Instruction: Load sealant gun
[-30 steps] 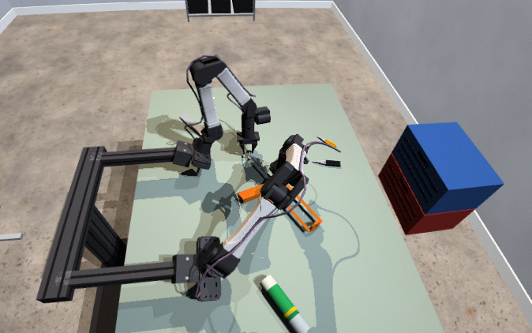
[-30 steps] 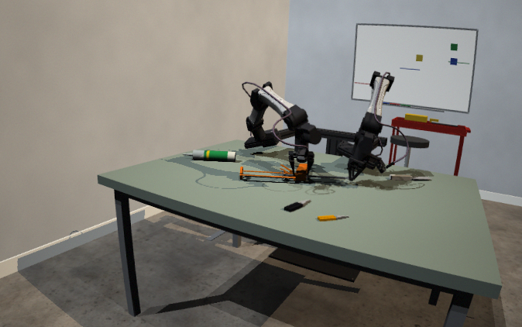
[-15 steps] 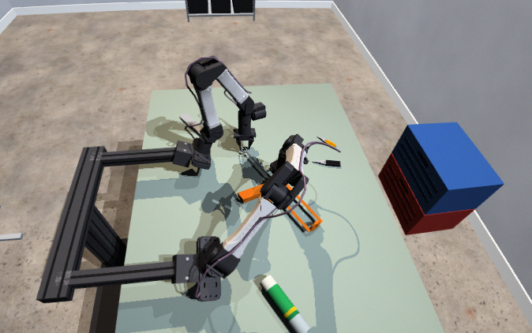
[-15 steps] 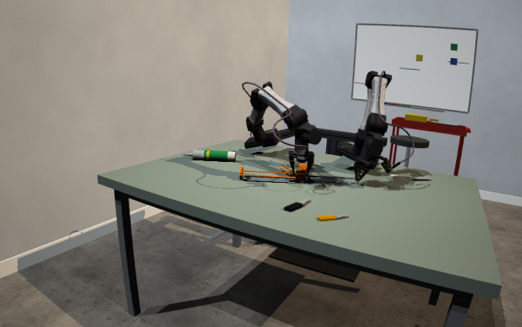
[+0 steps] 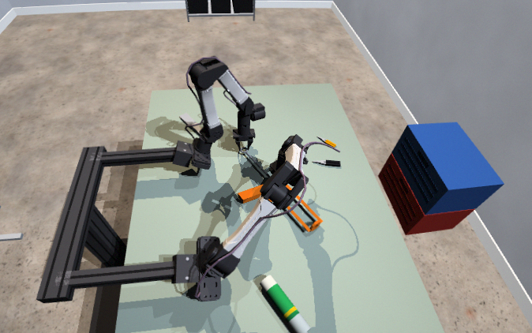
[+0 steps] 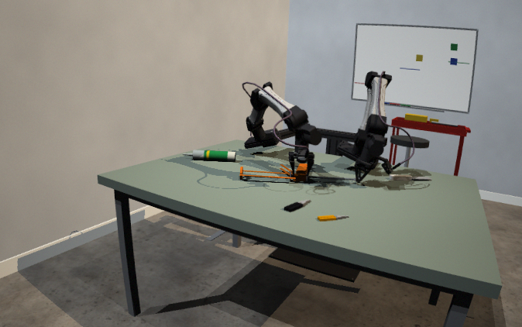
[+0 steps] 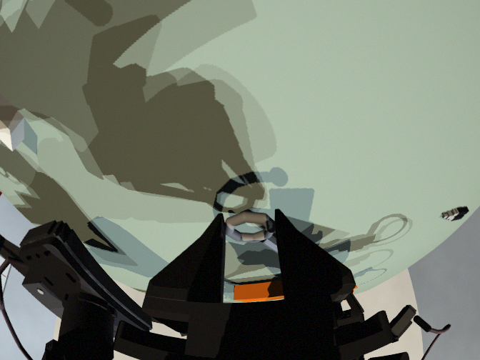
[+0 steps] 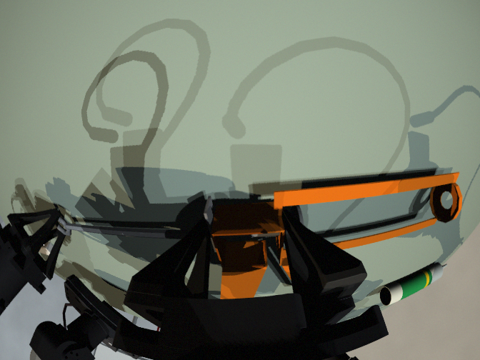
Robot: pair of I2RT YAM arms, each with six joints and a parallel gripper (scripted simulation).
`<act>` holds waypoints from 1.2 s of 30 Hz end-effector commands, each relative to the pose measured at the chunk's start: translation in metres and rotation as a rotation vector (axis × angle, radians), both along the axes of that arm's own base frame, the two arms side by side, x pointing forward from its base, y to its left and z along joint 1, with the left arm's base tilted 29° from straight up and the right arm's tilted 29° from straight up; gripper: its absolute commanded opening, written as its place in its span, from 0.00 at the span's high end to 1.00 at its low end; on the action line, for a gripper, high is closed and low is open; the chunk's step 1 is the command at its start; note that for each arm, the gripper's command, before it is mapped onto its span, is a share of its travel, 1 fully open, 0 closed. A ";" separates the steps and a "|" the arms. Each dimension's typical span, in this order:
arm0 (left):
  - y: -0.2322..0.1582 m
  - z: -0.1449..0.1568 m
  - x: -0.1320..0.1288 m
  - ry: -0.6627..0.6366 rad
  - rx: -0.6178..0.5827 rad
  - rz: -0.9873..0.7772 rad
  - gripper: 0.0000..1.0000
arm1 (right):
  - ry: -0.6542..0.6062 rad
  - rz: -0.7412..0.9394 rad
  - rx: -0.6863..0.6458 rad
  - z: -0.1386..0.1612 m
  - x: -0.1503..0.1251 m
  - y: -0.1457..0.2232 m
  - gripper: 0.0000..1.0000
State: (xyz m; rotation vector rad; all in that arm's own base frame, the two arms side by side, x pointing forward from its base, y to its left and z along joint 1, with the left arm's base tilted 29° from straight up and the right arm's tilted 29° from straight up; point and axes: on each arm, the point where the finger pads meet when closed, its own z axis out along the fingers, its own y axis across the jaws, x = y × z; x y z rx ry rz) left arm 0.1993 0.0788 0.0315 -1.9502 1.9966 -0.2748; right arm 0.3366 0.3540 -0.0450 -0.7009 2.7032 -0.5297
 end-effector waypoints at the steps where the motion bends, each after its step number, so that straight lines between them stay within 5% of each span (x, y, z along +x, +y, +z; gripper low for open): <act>1: 0.008 -0.003 -0.005 0.021 0.012 0.056 1.00 | -0.003 -0.044 -0.065 -0.017 0.013 -0.028 0.99; 6: 0.004 -0.008 0.002 0.009 0.012 0.034 1.00 | 0.008 -0.038 -0.081 -0.019 0.012 -0.031 0.99; 7: 0.007 -0.003 0.003 0.001 0.015 0.044 0.49 | -0.001 -0.039 -0.070 -0.014 0.010 -0.027 0.99; 11: 0.010 0.004 0.001 0.000 0.027 0.050 0.49 | -0.035 -0.033 -0.056 0.009 0.009 -0.022 0.99; 24: 0.008 0.001 -0.001 0.010 0.023 0.046 0.49 | -0.033 -0.026 -0.059 0.010 0.009 -0.022 0.99; 32: -0.011 0.044 -0.027 0.038 0.011 0.045 0.49 | -0.032 -0.025 -0.060 0.010 0.009 -0.022 0.99; 36: -0.008 0.051 -0.016 -0.015 0.031 0.035 0.49 | -0.032 -0.025 -0.060 0.010 0.009 -0.022 0.99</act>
